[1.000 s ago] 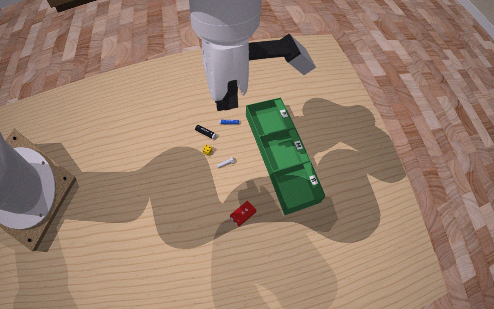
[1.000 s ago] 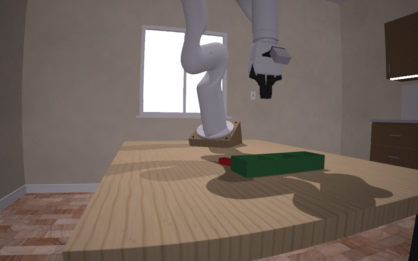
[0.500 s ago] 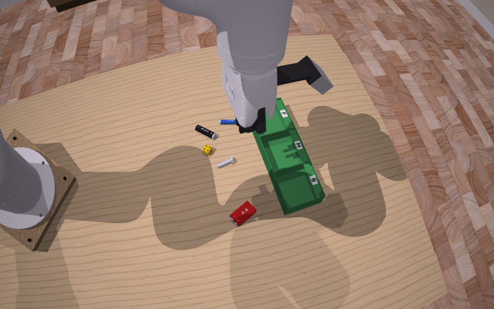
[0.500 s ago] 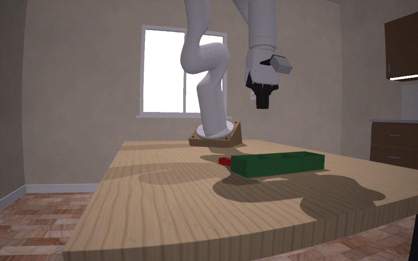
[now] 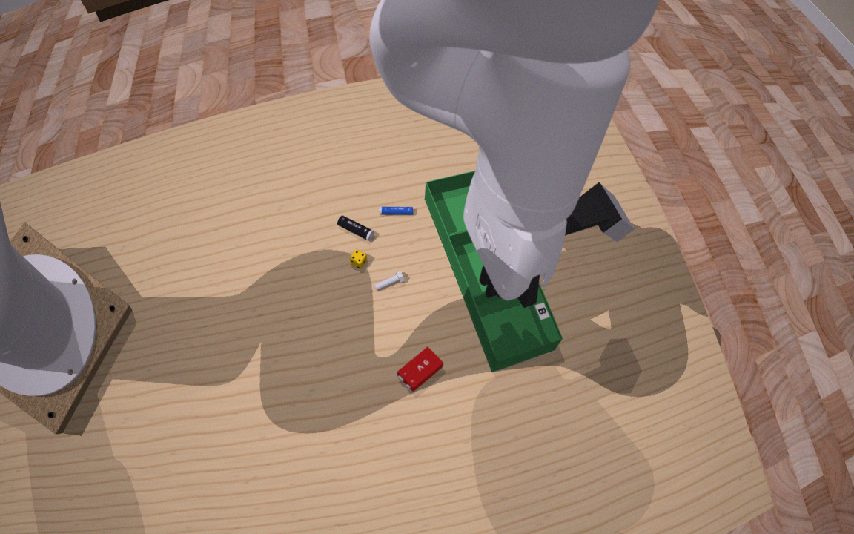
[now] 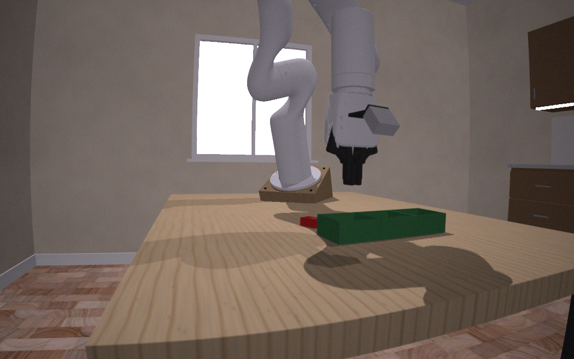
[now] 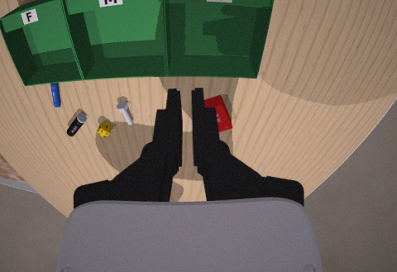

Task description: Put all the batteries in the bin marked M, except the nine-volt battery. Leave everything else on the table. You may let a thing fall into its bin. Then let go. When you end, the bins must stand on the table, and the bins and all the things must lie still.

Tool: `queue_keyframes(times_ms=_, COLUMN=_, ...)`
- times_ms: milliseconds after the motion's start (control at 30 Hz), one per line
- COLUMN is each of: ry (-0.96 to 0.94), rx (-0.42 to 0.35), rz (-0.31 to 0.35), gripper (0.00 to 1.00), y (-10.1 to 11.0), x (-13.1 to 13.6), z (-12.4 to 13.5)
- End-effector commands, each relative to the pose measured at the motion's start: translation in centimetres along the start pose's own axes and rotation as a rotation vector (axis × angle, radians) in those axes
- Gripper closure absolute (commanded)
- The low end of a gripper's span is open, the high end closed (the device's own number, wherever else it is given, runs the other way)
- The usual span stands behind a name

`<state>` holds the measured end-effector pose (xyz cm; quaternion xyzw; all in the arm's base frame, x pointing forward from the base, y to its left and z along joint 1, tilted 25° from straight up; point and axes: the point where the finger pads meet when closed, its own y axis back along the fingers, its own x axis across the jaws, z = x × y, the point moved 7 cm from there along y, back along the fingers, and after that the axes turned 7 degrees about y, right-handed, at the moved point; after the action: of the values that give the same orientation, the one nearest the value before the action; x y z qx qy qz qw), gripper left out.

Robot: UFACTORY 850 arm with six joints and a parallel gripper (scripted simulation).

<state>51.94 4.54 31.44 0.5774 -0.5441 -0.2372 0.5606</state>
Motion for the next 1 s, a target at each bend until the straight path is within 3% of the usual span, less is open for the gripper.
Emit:
queue_keyframes(times_ms=0, ry=0.000, rx=0.001, rz=-0.001, gripper=0.93, y=-1.9, x=1.7, z=-1.6)
queue_keyframes(times_ms=267, ry=0.000, rx=0.001, rz=-0.001, gripper=0.93, y=-2.6, x=2.4, z=-2.1)
queue_keyframes(times_ms=967, ry=0.000, rx=0.001, rz=-0.001, gripper=0.93, y=-7.7, x=2.4, z=-2.1)
